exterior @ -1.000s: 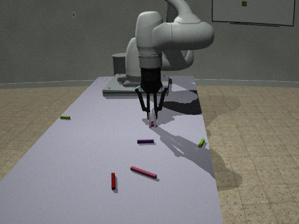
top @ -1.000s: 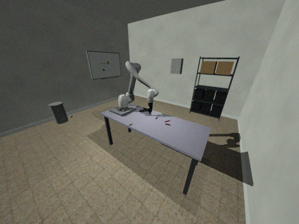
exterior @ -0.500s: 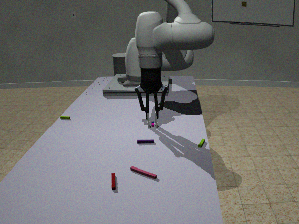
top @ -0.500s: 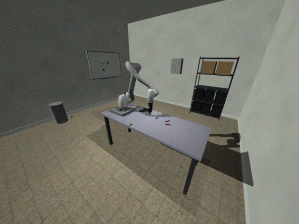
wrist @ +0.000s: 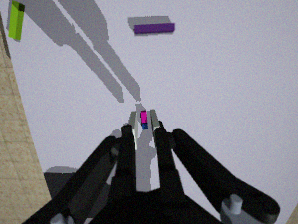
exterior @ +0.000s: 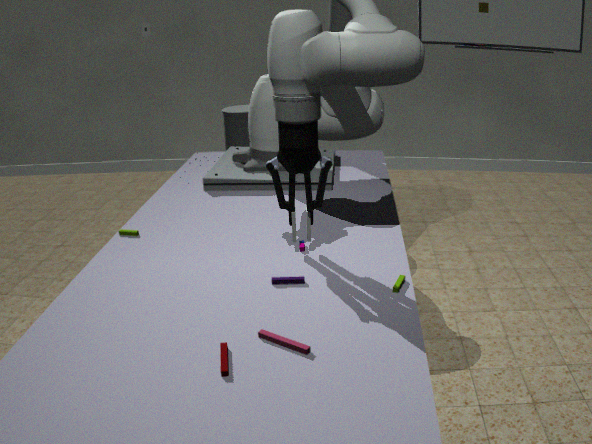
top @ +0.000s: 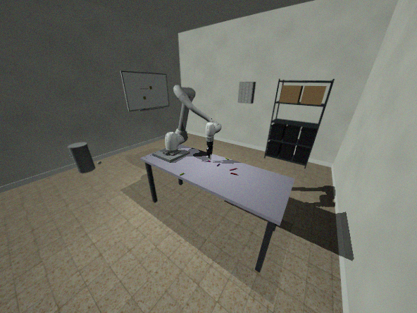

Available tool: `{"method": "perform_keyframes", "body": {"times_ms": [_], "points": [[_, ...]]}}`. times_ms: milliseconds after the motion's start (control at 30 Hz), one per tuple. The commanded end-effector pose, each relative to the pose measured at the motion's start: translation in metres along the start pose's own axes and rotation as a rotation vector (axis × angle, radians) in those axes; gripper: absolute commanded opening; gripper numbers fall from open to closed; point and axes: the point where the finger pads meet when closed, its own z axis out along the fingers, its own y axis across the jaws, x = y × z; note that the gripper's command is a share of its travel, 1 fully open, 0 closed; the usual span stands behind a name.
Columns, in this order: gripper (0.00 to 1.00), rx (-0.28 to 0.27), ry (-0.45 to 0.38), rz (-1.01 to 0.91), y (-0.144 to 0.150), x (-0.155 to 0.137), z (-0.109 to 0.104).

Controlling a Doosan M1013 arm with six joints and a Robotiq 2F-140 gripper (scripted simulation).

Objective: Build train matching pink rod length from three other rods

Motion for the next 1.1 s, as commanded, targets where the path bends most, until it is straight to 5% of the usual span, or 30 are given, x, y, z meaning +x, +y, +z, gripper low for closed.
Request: {"method": "perform_keyframes", "body": {"times_ms": [0,300,600,633,1067], "points": [[0.23,0.0,0.0,0.0,0.0,0.0,-0.012],[0.23,0.0,0.0,0.0,0.0,0.0,-0.057],[0.23,0.0,0.0,0.0,0.0,0.0,-0.065],[1.0,0.0,0.0,0.0,0.0,0.0,-0.065],[1.0,0.0,0.0,0.0,0.0,0.0,-0.065]]}}
